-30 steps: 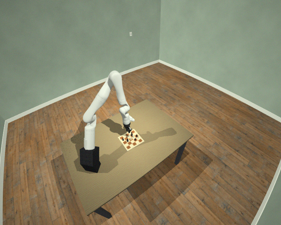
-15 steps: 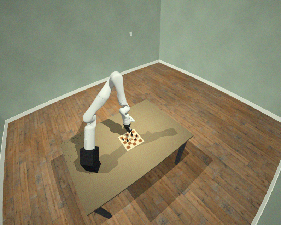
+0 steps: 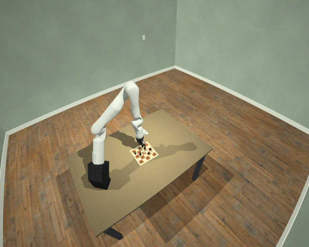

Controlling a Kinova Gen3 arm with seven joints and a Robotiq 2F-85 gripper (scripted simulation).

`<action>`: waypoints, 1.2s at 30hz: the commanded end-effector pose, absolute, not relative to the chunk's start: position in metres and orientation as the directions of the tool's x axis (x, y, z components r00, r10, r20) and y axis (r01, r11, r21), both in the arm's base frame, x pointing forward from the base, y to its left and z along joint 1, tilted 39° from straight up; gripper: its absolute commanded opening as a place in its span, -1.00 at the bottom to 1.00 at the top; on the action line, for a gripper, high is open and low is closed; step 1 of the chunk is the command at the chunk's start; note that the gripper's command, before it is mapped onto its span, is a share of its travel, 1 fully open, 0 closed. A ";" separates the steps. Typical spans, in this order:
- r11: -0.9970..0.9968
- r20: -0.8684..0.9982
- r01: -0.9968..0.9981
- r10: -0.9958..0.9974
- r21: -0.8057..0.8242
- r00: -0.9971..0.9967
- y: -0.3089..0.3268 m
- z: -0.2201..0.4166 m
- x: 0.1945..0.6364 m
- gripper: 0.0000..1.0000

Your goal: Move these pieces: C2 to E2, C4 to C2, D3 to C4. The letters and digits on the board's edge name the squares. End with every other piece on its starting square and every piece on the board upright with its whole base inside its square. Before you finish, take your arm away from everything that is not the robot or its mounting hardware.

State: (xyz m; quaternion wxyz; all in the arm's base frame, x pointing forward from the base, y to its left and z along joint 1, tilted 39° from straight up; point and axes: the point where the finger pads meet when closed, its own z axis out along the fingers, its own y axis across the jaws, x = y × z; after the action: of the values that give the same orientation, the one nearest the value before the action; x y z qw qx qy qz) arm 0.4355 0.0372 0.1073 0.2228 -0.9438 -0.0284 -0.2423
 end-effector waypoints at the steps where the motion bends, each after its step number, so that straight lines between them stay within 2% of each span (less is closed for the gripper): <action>1: -0.895 0.464 0.156 -0.061 -0.417 0.884 0.039 0.102 0.436 -0.27; 36: -0.895 0.464 0.156 -0.061 -0.417 0.884 0.048 0.086 0.445 -0.27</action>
State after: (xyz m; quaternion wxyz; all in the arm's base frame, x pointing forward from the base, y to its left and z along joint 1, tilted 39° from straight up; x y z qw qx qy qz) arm 0.4448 0.0488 0.0858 0.2275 -0.9436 -0.0254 -0.2393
